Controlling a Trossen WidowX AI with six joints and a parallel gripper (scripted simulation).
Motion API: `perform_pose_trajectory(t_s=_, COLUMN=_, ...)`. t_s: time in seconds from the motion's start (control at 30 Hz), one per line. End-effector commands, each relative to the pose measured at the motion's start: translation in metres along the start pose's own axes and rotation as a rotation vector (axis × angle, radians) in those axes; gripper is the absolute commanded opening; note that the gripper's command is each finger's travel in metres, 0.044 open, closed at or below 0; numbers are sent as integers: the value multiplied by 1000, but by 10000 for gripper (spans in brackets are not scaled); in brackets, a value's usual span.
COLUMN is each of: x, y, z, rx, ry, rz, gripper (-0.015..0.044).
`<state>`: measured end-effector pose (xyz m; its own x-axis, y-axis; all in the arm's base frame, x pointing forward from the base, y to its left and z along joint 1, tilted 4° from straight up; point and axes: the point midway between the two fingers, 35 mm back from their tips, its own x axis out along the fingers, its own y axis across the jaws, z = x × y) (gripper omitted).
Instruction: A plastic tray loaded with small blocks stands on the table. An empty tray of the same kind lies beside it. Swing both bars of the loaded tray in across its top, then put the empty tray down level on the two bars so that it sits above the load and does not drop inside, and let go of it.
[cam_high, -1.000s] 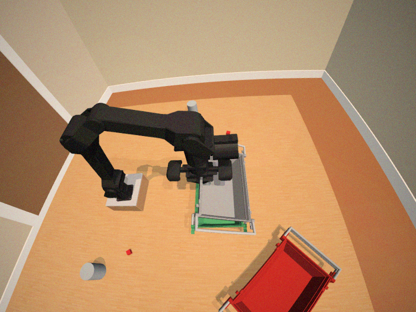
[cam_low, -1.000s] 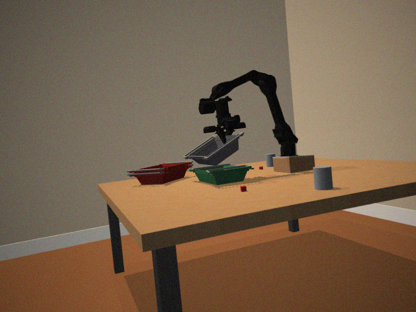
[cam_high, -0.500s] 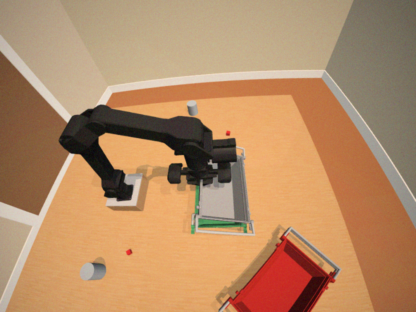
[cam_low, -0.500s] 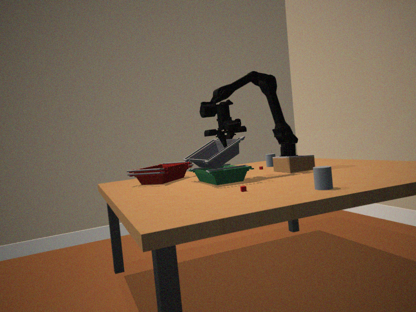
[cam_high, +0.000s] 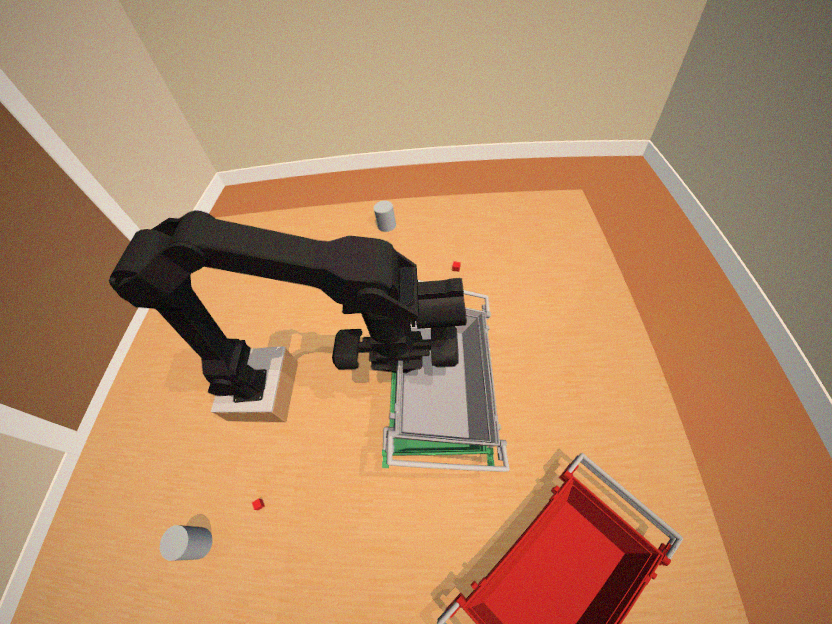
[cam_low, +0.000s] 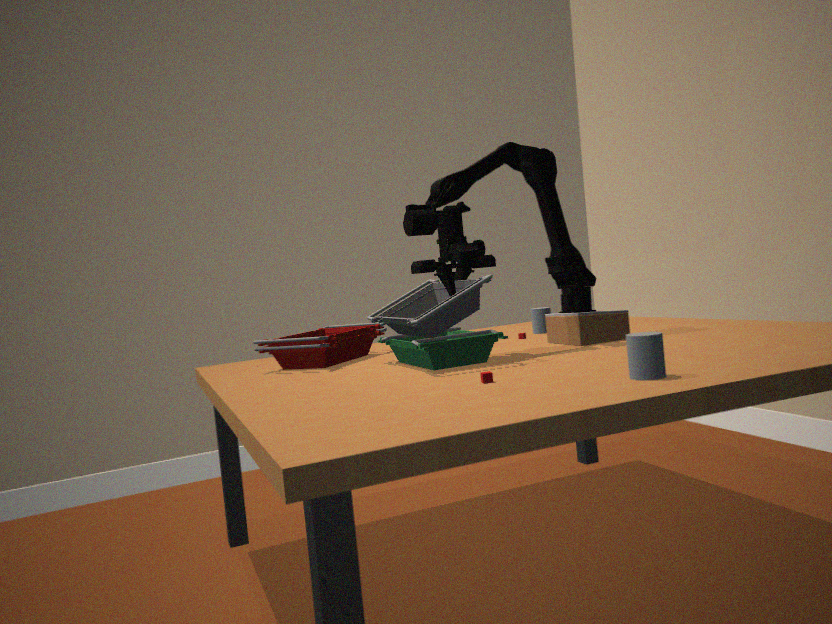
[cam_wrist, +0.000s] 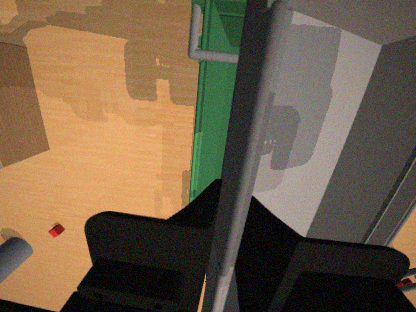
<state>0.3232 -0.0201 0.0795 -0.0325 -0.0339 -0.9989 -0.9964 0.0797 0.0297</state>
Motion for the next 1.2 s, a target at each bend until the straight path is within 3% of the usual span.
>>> perform_pose_trajectory(t_s=0.0, x=4, y=5, z=0, rx=-4, ry=-1, rz=7, gripper=0)
perform_pose_trajectory(t_s=1.17, x=25, y=15, z=0, rx=-4, ry=-1, rz=8, gripper=0)
